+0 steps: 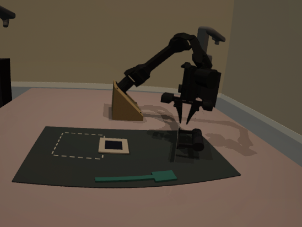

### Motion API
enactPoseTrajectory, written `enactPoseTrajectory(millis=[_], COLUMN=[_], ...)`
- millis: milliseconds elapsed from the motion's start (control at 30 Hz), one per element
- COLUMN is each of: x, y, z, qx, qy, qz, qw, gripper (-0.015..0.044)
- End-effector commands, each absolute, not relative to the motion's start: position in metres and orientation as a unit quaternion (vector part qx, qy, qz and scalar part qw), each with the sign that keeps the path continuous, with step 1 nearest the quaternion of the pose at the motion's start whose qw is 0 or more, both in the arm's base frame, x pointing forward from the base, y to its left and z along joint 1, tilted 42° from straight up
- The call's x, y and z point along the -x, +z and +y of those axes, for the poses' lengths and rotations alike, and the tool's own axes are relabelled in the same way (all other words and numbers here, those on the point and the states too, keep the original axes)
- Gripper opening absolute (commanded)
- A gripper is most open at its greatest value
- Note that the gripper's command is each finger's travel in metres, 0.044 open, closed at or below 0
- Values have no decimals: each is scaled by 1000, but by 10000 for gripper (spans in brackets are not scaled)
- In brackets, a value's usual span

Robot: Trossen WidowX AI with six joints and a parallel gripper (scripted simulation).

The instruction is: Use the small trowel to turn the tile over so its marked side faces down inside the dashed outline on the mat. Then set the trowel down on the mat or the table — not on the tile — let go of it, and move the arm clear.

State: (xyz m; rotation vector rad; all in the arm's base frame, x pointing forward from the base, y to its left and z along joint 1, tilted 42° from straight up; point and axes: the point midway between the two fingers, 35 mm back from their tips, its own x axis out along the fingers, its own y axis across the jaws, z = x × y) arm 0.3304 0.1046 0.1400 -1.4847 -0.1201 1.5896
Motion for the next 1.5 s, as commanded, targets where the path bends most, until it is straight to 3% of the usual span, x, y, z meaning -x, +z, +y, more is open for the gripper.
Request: enactPoseTrajectory(millis=[0,800,1467], x=[-323,-304,-345], y=[132,109,174], z=[100,81,116], qx=[601,598,601], qy=[650,653,650], qz=[-48,-45,-48], qw=[463,462,463], gripper=[100,100,100])
